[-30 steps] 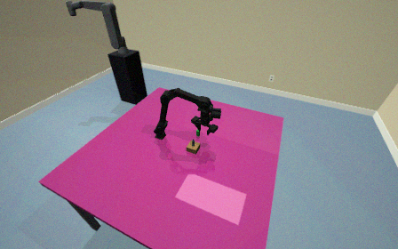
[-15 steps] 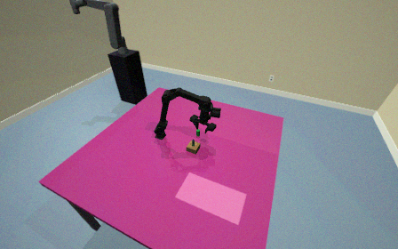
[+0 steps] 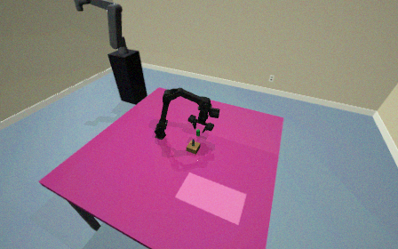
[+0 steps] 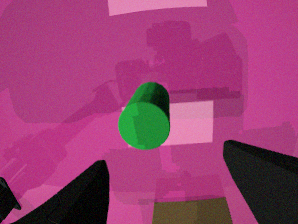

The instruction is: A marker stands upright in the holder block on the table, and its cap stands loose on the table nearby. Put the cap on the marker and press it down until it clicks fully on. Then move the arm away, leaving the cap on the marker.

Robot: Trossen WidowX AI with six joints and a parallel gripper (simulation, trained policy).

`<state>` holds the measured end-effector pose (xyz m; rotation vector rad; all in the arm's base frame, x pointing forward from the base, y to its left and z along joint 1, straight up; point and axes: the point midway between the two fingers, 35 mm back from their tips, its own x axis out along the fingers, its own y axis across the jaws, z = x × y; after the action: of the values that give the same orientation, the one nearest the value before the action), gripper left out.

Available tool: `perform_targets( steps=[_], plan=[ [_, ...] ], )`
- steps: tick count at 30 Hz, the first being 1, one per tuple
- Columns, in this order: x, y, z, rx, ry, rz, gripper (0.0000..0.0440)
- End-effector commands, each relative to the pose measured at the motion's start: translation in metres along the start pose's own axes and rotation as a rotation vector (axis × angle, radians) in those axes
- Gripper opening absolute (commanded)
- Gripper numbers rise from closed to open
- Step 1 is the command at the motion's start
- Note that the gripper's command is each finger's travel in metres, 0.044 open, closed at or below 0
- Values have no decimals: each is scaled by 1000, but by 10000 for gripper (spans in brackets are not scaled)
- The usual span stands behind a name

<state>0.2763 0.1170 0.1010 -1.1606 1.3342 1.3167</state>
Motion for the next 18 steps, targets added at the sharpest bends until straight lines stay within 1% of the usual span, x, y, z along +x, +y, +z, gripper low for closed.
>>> perform_targets(
  steps=[1,15,18],
  plan=[
    [6,3,2,-27,6,12,296],
    [36,10,8,-139,33,41,270],
    [40,11,9,-162,39,37,257]
  ],
)
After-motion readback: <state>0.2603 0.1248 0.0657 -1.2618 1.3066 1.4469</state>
